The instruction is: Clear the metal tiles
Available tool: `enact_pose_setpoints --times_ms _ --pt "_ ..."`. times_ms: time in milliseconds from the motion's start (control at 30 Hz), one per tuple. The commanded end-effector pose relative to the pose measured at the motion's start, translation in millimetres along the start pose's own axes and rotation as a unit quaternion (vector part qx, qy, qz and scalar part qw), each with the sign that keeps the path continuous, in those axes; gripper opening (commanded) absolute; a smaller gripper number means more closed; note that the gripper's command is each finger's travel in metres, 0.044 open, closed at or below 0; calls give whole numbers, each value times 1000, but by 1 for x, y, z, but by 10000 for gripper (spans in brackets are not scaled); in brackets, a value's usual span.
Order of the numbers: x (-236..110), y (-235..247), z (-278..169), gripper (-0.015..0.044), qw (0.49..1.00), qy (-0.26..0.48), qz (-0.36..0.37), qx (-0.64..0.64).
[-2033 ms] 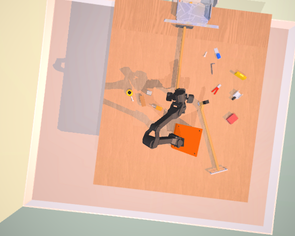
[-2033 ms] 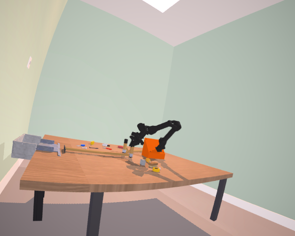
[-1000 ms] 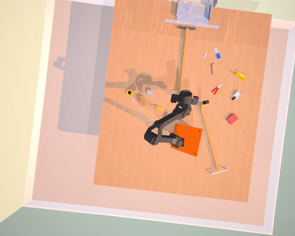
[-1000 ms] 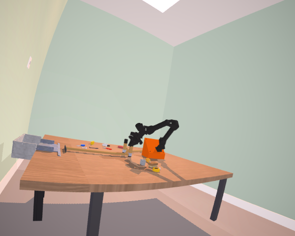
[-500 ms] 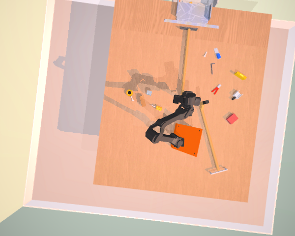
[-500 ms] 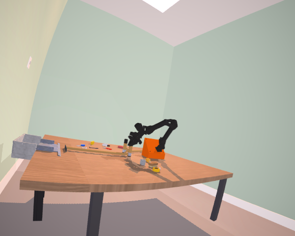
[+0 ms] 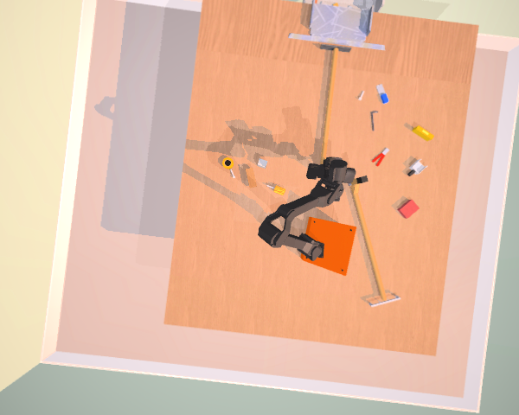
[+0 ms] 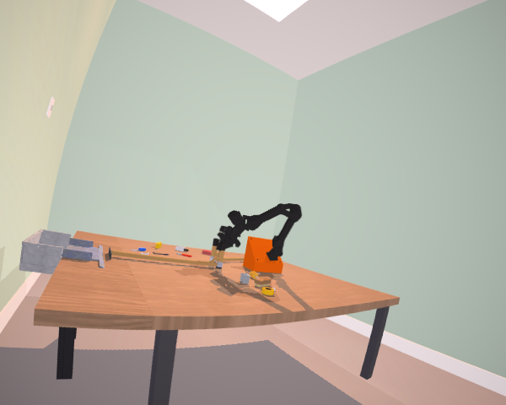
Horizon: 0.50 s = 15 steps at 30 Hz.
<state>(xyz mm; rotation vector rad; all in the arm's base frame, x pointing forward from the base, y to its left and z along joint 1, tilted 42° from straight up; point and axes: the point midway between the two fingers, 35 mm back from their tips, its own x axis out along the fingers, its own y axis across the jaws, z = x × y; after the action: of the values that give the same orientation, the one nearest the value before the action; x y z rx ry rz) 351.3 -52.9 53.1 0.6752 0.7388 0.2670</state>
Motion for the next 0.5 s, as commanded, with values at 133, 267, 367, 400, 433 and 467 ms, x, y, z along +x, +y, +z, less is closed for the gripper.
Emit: enact_pose_setpoints --times_ms 133,267,367,400,433,467 --pt "7 -1 17 0 1000 -7 -2 -3" --pt "12 -2 22 0 1000 -8 -3 -2" --pt "15 -2 25 0 1000 -8 -3 -2" --pt "16 -2 27 0 1000 -8 -3 -2" --pt "17 -2 28 0 1000 -8 -3 -2" --pt "18 -2 29 0 1000 -8 -3 -1"
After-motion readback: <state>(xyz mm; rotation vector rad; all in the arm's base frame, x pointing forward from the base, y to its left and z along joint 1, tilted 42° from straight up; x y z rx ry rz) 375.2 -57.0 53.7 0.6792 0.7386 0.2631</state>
